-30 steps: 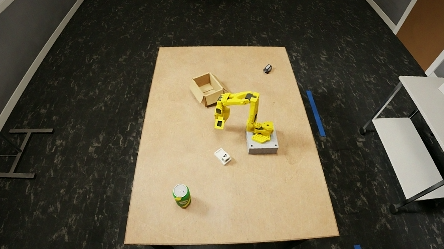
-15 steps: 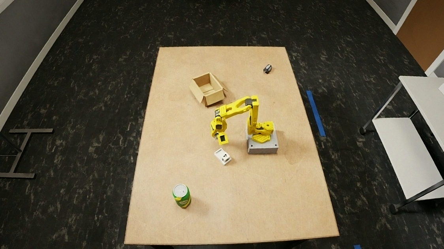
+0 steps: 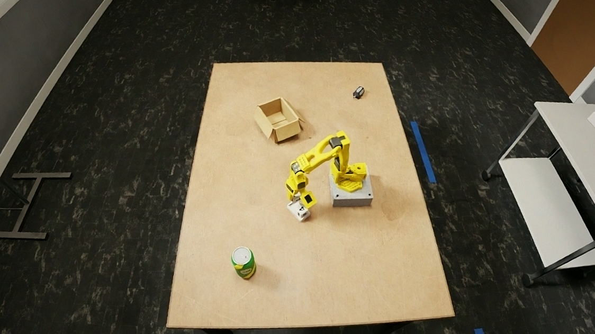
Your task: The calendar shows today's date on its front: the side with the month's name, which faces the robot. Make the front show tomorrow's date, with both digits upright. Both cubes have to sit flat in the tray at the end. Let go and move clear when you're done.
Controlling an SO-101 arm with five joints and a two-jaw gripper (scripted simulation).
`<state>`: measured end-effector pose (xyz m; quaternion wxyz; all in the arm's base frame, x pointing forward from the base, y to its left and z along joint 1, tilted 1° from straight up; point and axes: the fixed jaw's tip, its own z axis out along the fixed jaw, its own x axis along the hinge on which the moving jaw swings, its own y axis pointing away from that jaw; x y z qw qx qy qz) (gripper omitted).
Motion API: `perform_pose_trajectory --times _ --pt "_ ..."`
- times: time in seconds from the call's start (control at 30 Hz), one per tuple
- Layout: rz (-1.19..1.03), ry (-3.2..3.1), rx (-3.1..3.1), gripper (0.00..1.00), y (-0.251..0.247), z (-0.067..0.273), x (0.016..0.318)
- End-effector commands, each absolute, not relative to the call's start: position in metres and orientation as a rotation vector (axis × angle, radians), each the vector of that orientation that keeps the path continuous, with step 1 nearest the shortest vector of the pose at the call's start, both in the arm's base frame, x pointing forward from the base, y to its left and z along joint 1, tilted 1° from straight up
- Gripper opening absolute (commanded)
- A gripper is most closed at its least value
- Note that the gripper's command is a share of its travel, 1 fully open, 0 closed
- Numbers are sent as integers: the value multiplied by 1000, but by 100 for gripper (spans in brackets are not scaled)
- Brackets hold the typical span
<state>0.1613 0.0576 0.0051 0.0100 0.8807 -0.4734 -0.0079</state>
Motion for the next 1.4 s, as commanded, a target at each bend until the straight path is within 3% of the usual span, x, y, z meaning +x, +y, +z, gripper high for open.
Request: perform_pose_trajectory --times 0.0,1.37 --pt "-16 -1405 2796 0 66 7 158" --pt "14 -1370 2839 0 71 14 161"
